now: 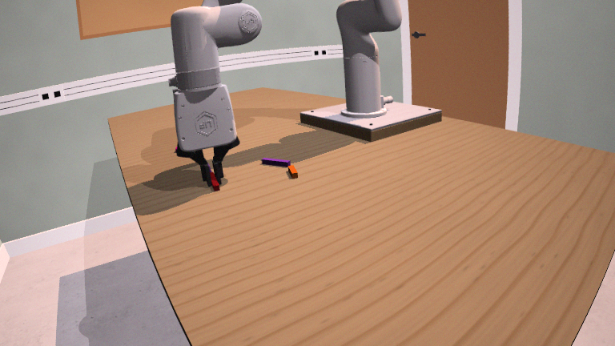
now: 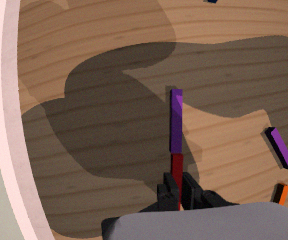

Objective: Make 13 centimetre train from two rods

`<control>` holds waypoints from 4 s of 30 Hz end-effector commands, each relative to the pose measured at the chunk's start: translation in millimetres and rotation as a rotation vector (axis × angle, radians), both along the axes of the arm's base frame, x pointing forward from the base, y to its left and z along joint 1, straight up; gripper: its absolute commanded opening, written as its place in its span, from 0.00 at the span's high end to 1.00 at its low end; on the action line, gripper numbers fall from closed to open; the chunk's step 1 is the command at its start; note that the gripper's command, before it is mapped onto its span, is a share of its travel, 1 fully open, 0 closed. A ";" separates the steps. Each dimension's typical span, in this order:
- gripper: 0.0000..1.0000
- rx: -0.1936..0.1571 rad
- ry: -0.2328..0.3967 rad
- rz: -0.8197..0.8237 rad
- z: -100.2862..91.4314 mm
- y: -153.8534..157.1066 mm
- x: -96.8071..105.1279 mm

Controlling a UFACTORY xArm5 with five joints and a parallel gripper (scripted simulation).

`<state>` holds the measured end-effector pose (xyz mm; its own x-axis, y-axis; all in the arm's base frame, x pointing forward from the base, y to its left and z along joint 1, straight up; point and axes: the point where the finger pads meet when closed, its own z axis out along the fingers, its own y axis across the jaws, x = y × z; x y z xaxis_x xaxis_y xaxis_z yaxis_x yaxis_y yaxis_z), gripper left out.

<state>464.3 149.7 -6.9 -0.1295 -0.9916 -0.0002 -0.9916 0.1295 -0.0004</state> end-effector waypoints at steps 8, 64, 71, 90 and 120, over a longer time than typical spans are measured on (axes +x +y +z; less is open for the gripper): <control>0.96 0.001 -0.004 0.000 1.4 0.5 1.4; 0.76 0.001 -0.004 0.000 46.9 0.6 1.1; 0.76 0.001 -0.004 0.000 72.7 0.7 0.9; 0.00 0.001 -0.004 0.000 90.9 0.8 0.8; 0.00 0.001 -0.004 0.000 134.7 0.9 0.5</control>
<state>464.6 150.4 112.1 -0.1295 -0.9916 -0.0014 -0.9916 0.1295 -0.0031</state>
